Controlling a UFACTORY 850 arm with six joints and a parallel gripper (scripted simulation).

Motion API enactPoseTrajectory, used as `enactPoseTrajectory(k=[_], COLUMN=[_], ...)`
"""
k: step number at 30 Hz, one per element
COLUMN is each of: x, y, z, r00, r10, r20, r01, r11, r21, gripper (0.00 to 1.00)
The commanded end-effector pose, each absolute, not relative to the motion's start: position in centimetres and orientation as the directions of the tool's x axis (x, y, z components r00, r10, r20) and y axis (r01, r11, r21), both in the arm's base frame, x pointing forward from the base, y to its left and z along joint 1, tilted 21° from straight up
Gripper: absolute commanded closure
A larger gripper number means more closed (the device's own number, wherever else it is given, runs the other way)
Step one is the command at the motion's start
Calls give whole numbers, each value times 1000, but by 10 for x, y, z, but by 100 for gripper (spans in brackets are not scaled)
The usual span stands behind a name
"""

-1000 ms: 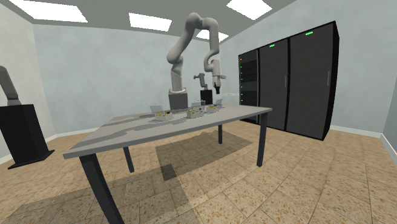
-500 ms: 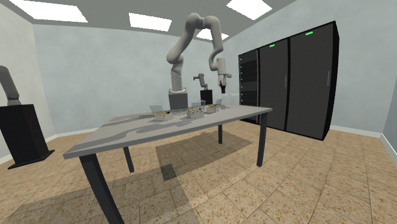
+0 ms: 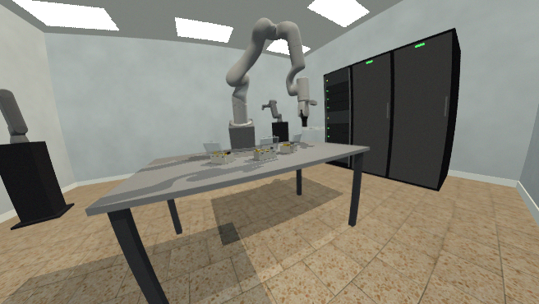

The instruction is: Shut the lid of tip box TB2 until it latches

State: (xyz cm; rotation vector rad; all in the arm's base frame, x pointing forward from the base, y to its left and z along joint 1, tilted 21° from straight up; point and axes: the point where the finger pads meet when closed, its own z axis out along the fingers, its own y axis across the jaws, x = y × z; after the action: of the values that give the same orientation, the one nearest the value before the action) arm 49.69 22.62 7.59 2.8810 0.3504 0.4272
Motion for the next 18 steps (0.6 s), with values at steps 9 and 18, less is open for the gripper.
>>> enactPoseTrajectory(k=[9, 18], x=[500, 505], y=[225, 223], z=[69, 55], r00=[930, 930], r10=[262, 262], r20=[259, 259], r01=[202, 202], r11=[-950, -950], r21=[237, 237], gripper=[100, 100])
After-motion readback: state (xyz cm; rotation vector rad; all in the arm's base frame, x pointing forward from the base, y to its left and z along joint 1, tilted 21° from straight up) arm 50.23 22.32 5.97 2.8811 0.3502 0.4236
